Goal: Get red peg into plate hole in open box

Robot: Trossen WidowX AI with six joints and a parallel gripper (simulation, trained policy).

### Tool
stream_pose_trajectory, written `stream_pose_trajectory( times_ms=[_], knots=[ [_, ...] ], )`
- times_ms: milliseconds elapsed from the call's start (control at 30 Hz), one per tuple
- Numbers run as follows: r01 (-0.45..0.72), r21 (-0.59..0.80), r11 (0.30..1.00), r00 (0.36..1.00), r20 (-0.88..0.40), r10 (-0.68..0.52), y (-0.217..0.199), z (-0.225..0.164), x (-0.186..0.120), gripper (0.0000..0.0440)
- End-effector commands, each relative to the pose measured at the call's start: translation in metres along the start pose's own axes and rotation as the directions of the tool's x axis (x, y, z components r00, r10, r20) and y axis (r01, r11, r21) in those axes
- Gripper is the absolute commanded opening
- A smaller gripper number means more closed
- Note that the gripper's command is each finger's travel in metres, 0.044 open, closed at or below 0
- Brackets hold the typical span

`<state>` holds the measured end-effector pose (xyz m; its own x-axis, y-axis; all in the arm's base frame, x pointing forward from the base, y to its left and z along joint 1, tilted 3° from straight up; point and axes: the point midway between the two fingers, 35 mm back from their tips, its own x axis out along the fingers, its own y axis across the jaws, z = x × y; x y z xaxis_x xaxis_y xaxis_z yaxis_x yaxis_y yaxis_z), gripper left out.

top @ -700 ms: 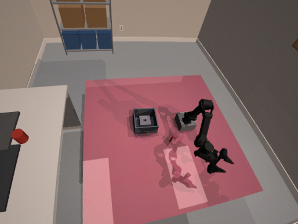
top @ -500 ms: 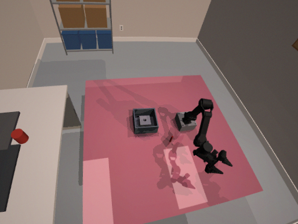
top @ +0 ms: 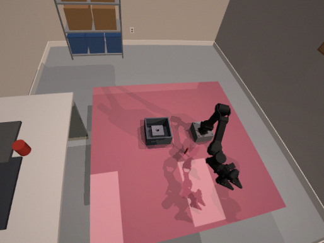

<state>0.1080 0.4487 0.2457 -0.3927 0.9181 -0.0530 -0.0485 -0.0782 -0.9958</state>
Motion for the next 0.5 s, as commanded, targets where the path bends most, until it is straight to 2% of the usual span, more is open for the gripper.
stream_pose_trajectory(
  times_ms=[0, 233, 467],
  knots=[
    [-0.007, 0.094, 0.996, 0.998, -0.066, 0.013, -0.004, -0.012, -0.008, 0.0440],
    [-0.001, 0.295, 0.956, 0.980, -0.189, 0.060, -0.002, -0.034, -0.027, 0.0440],
    [0.043, 0.480, 0.876, 0.947, -0.300, 0.118, 0.002, -0.053, -0.049, 0.0440]
  ],
)
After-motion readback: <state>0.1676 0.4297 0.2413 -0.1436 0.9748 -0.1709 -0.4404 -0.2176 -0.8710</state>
